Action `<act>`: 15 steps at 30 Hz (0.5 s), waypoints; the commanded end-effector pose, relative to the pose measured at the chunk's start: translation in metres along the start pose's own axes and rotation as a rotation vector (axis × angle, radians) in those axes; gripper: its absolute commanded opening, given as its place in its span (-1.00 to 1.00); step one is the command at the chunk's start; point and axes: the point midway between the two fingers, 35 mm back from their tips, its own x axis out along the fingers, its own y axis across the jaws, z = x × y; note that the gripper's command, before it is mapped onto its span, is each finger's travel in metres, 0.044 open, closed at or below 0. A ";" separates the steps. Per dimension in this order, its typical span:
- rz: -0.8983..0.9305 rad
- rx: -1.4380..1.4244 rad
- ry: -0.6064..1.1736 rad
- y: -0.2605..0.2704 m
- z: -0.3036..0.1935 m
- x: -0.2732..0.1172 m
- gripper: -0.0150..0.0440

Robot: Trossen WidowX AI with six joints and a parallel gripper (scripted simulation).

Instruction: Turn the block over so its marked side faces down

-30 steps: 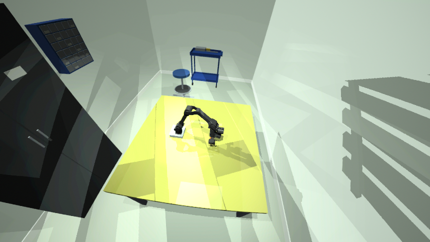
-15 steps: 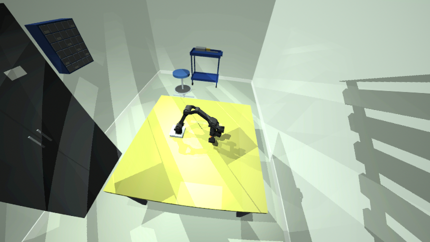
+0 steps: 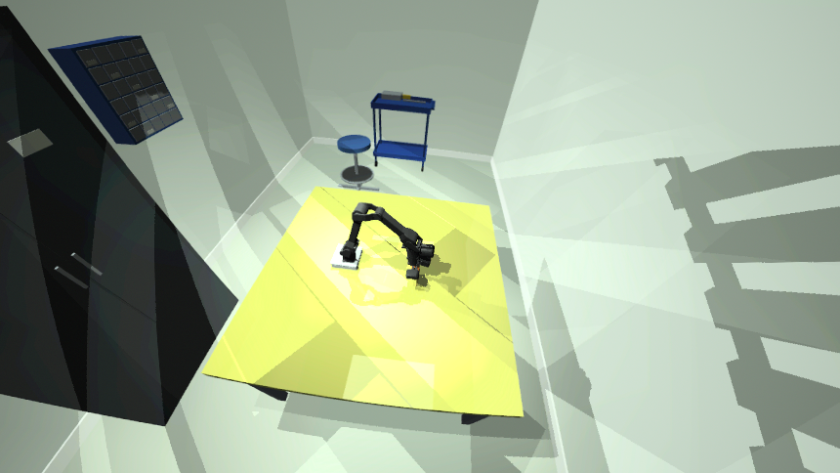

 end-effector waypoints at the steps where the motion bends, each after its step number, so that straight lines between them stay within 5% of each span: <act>1: 0.004 -0.003 -0.061 0.000 0.001 0.000 -0.49; 15: 0.004 -0.004 -0.276 0.000 -0.002 0.001 -0.49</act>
